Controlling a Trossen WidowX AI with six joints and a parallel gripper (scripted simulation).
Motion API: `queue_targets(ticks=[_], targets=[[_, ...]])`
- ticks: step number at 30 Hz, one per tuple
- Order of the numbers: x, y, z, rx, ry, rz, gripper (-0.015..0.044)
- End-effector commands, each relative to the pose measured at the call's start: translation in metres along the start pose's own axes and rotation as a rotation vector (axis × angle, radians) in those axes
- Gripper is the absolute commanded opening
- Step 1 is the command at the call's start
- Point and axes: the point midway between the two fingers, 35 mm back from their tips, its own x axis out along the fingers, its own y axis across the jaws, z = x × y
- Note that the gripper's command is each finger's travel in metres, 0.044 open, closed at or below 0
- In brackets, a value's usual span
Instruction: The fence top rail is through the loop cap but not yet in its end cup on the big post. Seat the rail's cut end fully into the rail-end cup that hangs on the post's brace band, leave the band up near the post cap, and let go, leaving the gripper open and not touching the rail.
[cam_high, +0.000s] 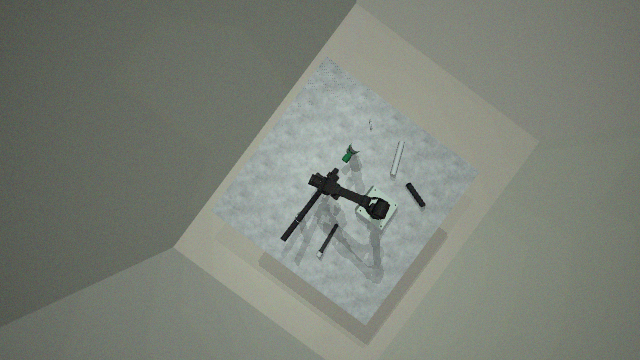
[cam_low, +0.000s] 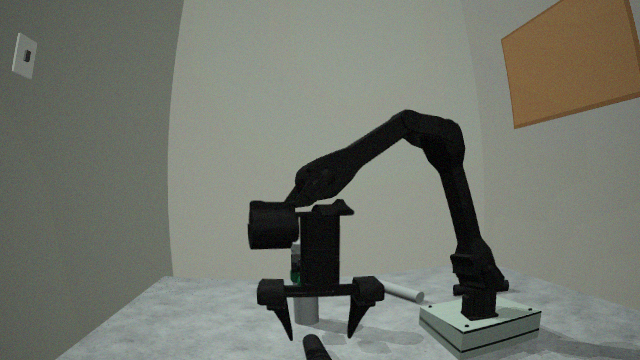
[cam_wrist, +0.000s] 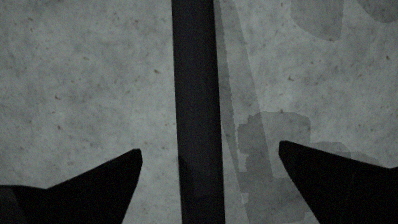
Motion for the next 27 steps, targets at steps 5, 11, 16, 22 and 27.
queue_targets(ticks=[5, 11, 16, 22, 27], targets=[[0.017, -0.002, 0.0, -0.005, -0.001, -0.015, 0.044], [0.027, -0.002, 0.0, -0.005, -0.001, -0.016, 0.044], [0.035, -0.002, 0.0, -0.005, -0.001, -0.016, 0.044], [0.044, -0.003, 0.0, -0.005, -0.001, -0.016, 0.044], [0.052, -0.004, 0.0, -0.004, -0.001, -0.016, 0.044]])
